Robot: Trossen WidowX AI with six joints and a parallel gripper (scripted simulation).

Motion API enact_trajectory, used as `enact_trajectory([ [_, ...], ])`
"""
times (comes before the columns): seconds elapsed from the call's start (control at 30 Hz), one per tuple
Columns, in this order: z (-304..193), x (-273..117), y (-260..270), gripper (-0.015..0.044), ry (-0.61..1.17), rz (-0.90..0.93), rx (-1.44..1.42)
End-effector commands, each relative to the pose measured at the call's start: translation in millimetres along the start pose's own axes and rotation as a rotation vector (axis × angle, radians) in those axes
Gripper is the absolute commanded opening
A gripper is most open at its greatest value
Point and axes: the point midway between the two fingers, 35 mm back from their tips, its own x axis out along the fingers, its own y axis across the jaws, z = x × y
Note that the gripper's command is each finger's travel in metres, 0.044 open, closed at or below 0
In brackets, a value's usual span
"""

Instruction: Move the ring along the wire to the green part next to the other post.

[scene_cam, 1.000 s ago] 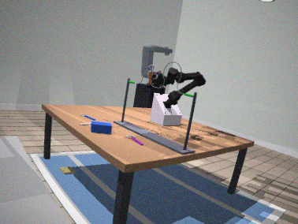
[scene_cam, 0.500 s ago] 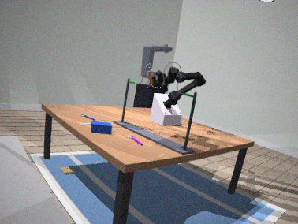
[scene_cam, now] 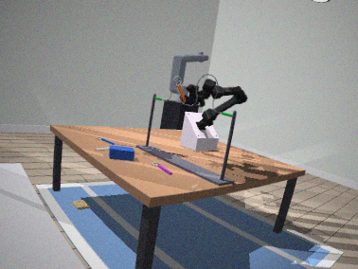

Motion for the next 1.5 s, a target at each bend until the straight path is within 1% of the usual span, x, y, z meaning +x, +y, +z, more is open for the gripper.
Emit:
enact_trajectory([
  [0.0,1.6,-1.8,6.9,-0.0150,0.007,0.048,0.086],
  [0.7,10.5,-10.2,36.2,-0.0150,0.055,0.261,0.477],
  [1.47,32.3,-24.8,58.7,-0.0150,0.106,0.492,0.906],
])
